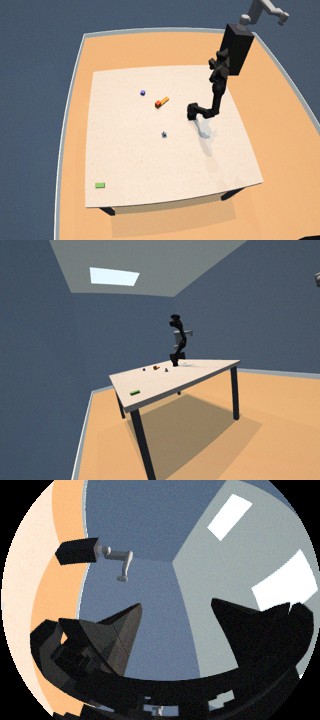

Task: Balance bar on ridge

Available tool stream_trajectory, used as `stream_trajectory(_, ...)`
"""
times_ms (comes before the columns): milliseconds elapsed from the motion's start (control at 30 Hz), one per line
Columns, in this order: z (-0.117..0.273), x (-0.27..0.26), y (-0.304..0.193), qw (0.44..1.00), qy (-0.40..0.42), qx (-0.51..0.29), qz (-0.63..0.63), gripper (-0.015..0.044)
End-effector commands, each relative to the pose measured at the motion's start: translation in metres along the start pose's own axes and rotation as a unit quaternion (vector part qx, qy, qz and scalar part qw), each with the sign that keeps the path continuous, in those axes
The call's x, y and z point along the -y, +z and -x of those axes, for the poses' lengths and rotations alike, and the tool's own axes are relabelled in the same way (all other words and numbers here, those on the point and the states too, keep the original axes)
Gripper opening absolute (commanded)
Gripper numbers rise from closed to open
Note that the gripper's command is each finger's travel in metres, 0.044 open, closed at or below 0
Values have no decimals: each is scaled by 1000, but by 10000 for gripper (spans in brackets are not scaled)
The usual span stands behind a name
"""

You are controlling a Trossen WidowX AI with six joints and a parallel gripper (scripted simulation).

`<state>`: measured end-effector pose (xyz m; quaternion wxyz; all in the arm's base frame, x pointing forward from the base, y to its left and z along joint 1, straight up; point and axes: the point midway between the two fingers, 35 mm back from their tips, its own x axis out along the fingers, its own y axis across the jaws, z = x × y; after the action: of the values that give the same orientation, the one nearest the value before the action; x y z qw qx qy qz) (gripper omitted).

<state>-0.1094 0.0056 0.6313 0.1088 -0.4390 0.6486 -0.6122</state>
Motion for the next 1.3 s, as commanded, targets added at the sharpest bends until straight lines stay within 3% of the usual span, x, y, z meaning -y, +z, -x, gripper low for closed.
stream_trajectory(0, -1, 0, 1, 1000, 0, 1, -2, 374)
stream_trajectory(100, -7, -2, 14, 999, 4, 20, -27, 315)
stream_trajectory(667, -42, -23, 116, 965, 75, 147, -202, 315)
stream_trajectory(1267, -46, -55, 227, 874, 211, 242, -364, 315)
